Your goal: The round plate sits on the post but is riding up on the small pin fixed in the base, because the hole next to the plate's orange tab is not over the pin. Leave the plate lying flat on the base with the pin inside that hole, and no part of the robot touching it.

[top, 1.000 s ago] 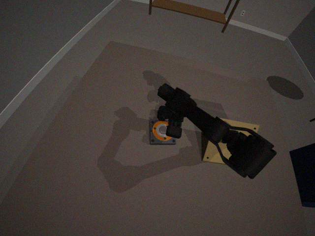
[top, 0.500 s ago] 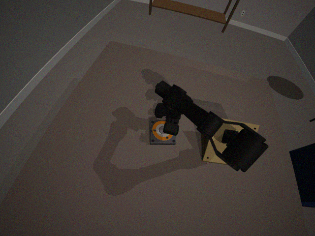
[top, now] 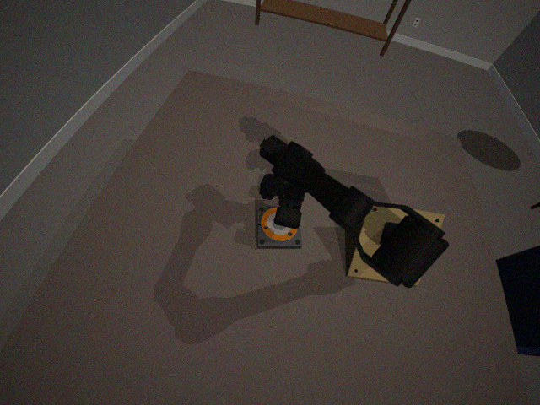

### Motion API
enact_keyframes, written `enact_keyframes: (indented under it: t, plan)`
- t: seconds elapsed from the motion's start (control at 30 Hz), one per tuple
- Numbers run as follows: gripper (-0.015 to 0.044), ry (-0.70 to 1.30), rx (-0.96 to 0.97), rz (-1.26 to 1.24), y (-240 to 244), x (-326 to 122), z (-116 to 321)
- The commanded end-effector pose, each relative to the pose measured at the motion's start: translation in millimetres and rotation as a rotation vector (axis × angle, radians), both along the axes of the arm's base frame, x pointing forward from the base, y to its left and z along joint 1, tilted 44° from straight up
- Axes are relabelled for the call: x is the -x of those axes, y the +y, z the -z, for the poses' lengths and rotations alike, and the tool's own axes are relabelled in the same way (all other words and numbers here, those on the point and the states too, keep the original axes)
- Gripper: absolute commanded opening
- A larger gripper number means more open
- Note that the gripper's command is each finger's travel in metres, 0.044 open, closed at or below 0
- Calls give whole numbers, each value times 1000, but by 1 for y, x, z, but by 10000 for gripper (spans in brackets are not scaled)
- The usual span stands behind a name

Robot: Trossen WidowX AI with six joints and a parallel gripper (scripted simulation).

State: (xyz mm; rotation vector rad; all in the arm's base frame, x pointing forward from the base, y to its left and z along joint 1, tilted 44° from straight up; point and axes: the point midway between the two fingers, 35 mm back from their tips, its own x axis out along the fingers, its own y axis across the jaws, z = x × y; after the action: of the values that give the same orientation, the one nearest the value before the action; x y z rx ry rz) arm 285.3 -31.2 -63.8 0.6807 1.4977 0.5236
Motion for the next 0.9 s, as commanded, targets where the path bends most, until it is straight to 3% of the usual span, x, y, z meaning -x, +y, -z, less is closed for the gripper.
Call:
enact_keyframes:
  t: [0.0, 0.87]
  plan:
    - [0, -10, 2, 3, -2, -7, -1]
    - [0, -12, 1, 3, -1, -38, -5]
